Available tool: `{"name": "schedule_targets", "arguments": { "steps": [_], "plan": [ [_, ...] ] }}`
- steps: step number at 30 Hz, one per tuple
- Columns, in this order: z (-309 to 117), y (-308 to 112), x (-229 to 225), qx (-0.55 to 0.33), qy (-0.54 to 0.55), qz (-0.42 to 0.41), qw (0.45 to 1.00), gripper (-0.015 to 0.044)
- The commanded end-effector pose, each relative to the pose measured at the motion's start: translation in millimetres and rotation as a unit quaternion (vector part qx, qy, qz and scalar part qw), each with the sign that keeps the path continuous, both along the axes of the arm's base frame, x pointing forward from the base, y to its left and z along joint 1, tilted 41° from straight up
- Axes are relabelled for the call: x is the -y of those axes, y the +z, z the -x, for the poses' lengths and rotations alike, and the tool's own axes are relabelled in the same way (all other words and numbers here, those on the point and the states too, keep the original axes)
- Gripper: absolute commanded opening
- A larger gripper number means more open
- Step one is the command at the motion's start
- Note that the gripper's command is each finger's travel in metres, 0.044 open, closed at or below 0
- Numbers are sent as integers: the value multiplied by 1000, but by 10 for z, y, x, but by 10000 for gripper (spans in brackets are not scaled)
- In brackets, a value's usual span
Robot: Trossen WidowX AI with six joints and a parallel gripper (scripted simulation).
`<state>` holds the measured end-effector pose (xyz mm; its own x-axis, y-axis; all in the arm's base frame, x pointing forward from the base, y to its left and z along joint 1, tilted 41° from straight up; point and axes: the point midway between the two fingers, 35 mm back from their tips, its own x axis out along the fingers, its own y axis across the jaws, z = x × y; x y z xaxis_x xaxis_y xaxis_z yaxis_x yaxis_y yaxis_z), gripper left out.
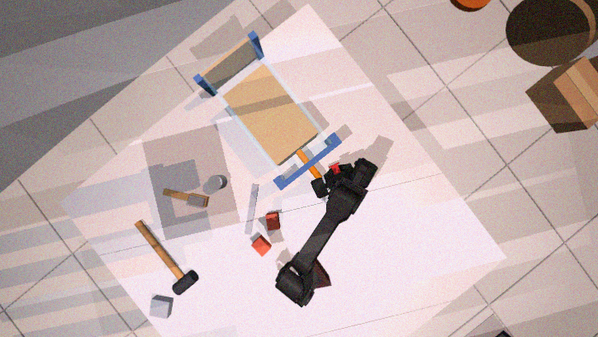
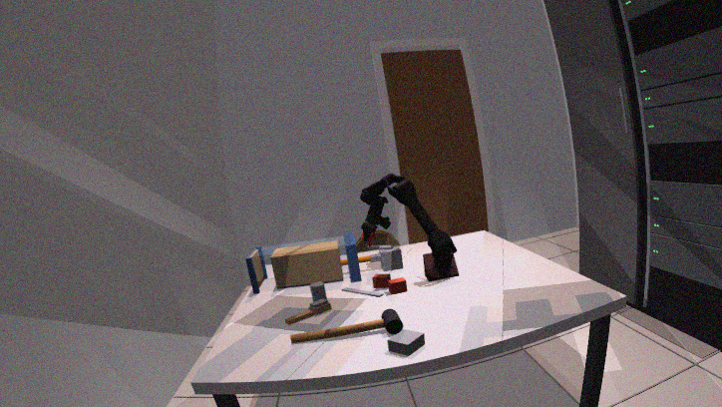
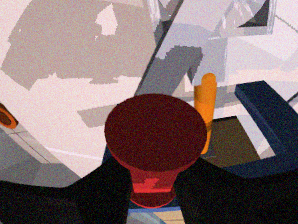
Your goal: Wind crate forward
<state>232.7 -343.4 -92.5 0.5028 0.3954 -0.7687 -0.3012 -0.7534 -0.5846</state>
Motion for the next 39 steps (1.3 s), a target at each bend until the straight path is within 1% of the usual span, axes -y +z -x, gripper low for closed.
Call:
{"name": "schedule_targets", "arguments": {
  "steps": [1,39],
  "plan": [
    [-137,129,-211,9,8,-27,1000,0],
    [-180,465,-635,9,8,-29,999,0]
  ]
}}
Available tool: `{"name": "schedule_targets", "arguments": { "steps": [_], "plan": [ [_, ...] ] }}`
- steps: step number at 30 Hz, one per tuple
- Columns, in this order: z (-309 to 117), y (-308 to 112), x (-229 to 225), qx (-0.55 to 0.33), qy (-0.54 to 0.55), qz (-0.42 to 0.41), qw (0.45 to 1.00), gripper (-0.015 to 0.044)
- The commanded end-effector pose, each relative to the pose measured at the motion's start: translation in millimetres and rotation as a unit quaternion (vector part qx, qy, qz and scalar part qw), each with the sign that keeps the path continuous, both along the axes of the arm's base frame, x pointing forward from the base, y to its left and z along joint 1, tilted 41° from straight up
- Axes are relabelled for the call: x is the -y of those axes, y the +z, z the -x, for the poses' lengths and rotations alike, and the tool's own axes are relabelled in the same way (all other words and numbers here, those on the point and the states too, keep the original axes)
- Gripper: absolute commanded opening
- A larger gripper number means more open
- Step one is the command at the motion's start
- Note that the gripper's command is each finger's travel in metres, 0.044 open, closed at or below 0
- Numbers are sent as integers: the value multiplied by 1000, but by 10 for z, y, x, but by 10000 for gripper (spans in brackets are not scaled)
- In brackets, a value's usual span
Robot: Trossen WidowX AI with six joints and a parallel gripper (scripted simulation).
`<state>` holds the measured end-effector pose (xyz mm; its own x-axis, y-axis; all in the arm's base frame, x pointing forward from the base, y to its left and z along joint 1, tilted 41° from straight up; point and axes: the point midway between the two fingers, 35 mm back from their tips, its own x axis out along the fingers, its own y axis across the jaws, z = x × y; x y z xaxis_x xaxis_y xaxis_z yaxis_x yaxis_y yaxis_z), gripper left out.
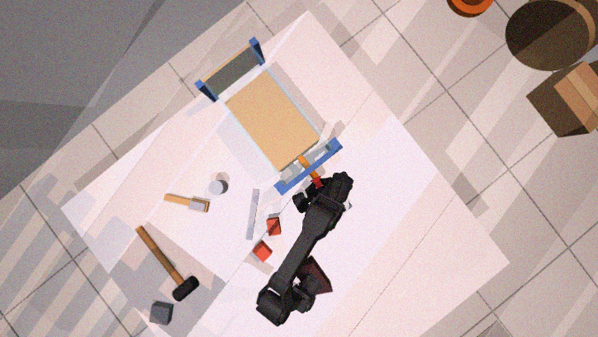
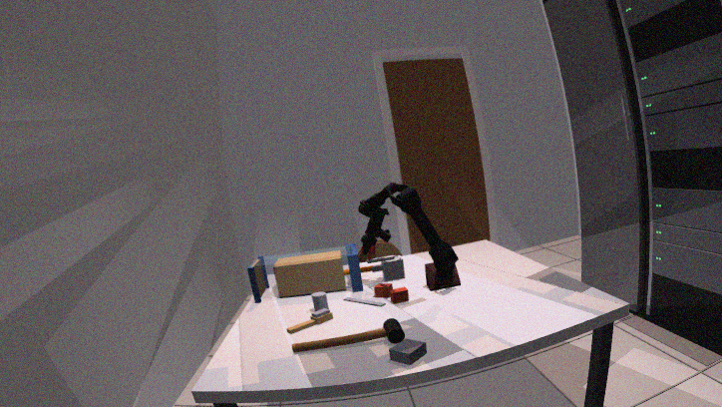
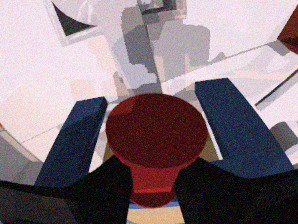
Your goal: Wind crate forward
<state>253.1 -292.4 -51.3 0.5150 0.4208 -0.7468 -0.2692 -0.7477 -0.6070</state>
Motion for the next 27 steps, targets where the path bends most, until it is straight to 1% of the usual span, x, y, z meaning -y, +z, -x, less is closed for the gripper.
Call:
{"name": "schedule_targets", "arguments": {
  "steps": [1,27],
  "plan": [
    [29,64,-140,-5,-2,-20,1000,0],
    [183,265,-424,-6,-2,-21,1000,0]
  ]
}}
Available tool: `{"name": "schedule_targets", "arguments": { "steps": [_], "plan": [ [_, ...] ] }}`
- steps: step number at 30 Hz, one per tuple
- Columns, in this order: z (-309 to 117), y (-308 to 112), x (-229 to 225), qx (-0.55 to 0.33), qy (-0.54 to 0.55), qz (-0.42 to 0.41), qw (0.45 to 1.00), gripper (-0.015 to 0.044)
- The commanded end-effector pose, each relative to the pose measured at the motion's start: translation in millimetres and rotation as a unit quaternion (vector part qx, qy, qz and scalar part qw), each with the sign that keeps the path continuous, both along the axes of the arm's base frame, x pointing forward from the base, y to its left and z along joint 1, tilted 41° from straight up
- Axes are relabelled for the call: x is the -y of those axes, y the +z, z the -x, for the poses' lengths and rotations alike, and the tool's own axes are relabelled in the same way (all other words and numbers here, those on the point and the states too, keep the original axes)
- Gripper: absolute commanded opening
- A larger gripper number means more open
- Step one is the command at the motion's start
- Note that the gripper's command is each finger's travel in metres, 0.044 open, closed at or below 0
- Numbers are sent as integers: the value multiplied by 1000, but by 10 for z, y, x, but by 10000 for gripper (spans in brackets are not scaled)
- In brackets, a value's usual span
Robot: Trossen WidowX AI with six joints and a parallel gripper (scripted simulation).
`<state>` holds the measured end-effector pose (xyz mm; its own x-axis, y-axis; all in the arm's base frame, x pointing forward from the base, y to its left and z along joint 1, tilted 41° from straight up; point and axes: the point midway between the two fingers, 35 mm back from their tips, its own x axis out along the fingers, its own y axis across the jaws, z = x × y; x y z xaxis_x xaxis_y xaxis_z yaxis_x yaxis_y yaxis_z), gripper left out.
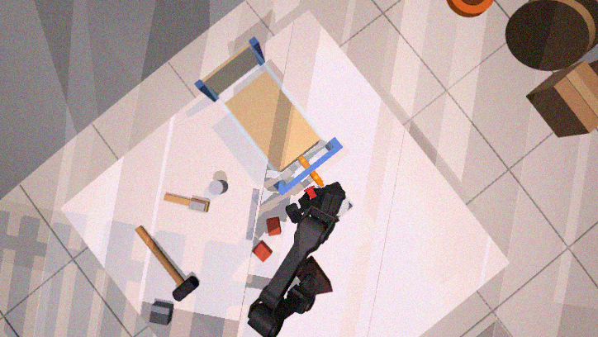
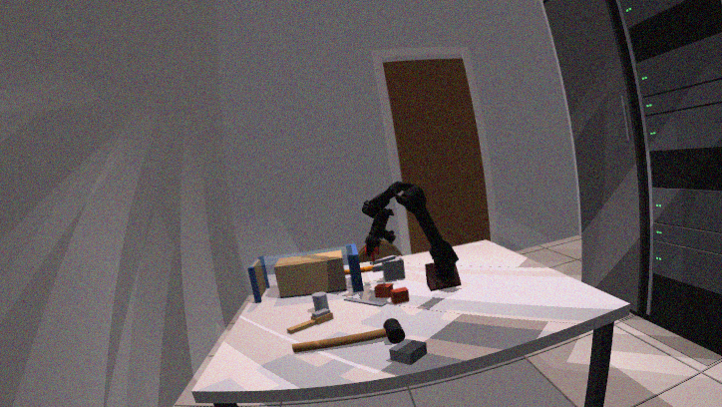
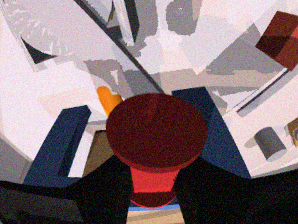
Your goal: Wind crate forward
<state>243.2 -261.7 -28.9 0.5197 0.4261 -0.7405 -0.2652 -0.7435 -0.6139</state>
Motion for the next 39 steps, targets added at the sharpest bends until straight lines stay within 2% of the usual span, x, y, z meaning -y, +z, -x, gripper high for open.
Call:
{"name": "schedule_targets", "arguments": {
  "steps": [1,39],
  "plan": [
    [89,46,-125,-9,-2,-18,1000,0],
    [526,219,-425,-11,-2,-19,1000,0]
  ]
}}
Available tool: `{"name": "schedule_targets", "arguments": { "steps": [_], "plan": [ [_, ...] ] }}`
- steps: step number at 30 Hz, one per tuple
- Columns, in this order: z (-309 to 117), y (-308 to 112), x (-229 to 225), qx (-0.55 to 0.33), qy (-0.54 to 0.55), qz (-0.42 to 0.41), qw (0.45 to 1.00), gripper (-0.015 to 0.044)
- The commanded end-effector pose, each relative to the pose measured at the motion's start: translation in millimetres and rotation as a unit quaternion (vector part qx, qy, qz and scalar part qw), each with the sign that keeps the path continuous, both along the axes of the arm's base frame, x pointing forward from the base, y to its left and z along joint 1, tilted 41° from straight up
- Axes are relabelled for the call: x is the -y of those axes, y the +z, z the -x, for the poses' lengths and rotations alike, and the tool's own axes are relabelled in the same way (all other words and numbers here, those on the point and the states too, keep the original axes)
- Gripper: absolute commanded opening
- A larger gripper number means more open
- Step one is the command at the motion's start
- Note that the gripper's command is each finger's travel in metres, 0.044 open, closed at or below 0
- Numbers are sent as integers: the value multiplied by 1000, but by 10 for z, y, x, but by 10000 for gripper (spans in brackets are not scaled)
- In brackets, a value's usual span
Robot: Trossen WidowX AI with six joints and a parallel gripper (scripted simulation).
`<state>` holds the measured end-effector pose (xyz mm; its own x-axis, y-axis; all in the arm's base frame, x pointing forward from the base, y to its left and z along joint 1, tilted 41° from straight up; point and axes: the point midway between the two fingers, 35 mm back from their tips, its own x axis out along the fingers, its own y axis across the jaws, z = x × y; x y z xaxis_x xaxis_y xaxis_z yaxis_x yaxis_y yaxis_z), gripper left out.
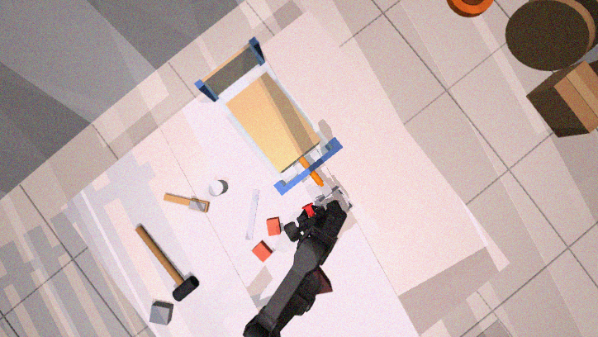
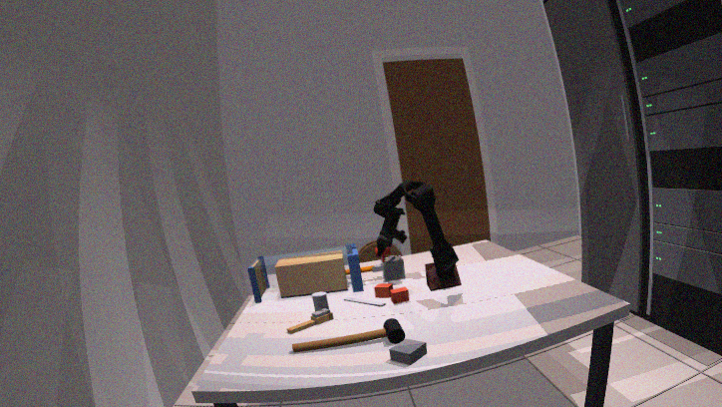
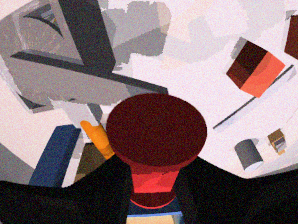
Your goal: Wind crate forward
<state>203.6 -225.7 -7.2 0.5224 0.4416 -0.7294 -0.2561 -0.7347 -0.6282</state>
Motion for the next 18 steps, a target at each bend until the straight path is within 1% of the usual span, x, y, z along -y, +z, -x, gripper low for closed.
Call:
{"name": "schedule_targets", "arguments": {
  "steps": [1,18],
  "plan": [
    [148,4,-71,-15,-5,-11,1000,0],
    [390,20,-135,-16,-5,-11,1000,0]
  ]
}}
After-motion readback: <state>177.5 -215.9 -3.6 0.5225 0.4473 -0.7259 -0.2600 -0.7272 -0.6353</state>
